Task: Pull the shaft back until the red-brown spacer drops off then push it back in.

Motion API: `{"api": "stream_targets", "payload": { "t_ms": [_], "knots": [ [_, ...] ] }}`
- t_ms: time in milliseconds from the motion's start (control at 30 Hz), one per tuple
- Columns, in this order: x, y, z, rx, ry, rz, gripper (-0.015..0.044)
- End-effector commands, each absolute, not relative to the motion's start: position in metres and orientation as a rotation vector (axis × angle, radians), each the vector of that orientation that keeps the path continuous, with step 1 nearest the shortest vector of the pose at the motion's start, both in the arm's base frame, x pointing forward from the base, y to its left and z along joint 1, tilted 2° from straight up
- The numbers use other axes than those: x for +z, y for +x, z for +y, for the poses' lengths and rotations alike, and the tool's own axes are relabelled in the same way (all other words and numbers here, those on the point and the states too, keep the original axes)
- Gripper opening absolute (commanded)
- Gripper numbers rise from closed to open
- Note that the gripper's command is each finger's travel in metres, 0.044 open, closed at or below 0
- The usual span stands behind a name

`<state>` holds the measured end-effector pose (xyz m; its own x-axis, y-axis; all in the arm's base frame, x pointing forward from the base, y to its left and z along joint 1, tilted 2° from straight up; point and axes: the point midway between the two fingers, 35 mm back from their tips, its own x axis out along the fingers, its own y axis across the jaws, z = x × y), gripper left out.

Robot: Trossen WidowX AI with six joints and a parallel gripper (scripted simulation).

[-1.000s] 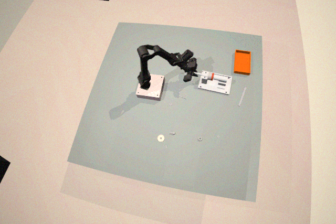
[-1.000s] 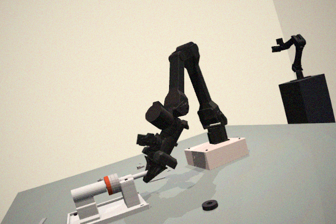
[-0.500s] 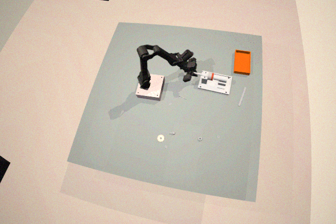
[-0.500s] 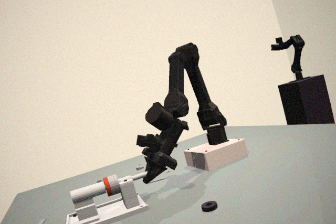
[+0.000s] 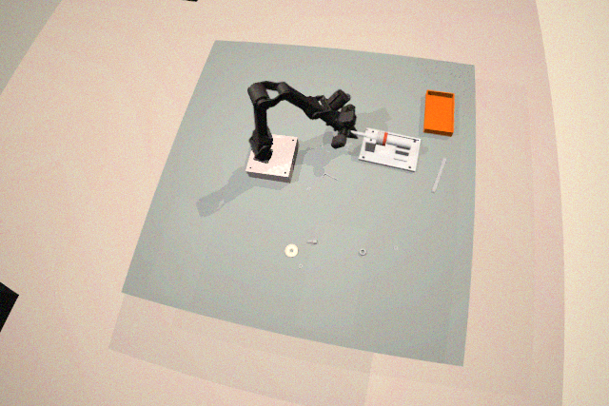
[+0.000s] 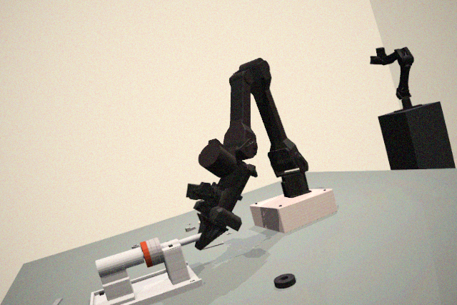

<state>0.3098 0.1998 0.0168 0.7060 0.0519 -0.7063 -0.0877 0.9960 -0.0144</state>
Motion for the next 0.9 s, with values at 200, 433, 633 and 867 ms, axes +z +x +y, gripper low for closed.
{"api": "stream_targets", "payload": {
  "t_ms": [200, 433, 633, 867],
  "knots": [
    [0.0168, 0.3083, 0.1995, 0.076, -0.046, 0.784, 0.0000],
    [0.0168, 0.3075, 0.1994, 0.076, -0.046, 0.784, 0.0000],
    [0.0168, 0.3068, 0.1993, 0.076, -0.046, 0.784, 0.0000],
    [0.0168, 0.3060, 0.1993, 0.076, -0.046, 0.784, 0.0000]
  ]
}}
